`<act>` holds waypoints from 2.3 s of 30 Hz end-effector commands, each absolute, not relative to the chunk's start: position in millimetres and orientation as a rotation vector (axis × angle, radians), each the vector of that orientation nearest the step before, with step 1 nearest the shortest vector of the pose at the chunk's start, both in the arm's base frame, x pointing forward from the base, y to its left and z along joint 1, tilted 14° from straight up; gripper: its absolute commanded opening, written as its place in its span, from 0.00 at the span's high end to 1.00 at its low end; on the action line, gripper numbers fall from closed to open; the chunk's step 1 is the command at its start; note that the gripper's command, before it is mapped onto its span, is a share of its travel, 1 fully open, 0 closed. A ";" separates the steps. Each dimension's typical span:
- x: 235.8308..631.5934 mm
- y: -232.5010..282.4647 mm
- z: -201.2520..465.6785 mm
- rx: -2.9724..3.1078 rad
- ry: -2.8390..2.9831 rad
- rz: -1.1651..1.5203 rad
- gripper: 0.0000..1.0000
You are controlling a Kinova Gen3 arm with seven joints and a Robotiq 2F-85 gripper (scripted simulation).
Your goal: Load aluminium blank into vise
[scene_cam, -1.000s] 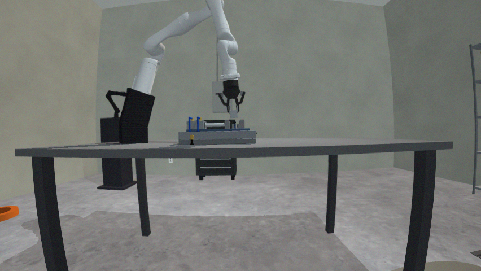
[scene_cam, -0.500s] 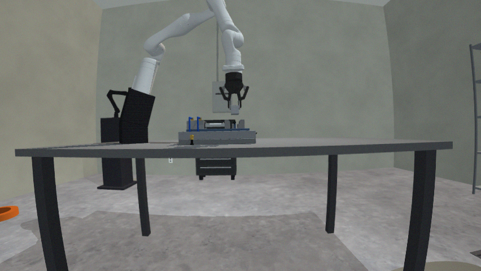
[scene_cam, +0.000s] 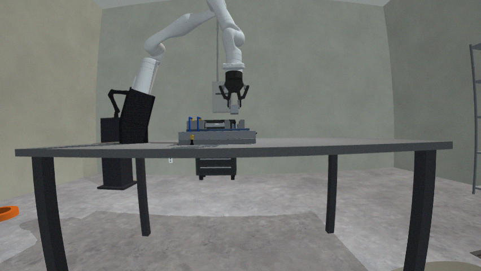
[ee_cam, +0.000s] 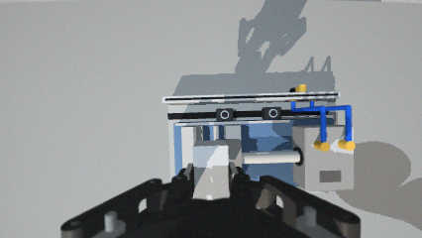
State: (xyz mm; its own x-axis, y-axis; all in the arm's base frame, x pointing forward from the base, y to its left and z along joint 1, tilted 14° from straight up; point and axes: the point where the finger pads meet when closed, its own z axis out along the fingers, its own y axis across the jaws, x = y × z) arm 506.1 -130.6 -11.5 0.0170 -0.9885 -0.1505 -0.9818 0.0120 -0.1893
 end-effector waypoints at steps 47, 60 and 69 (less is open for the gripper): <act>507.2 -130.7 -13.1 -2.051 2.047 -0.042 1.00; 508.6 -129.9 -19.2 -2.051 2.047 -0.042 1.00; 509.7 -129.3 -24.1 -2.051 2.047 -0.042 1.00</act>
State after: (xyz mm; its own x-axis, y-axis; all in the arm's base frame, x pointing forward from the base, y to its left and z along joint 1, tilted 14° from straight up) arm 509.7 -128.8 -23.6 0.0175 -0.9885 -0.1500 -0.9815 0.0117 -0.1912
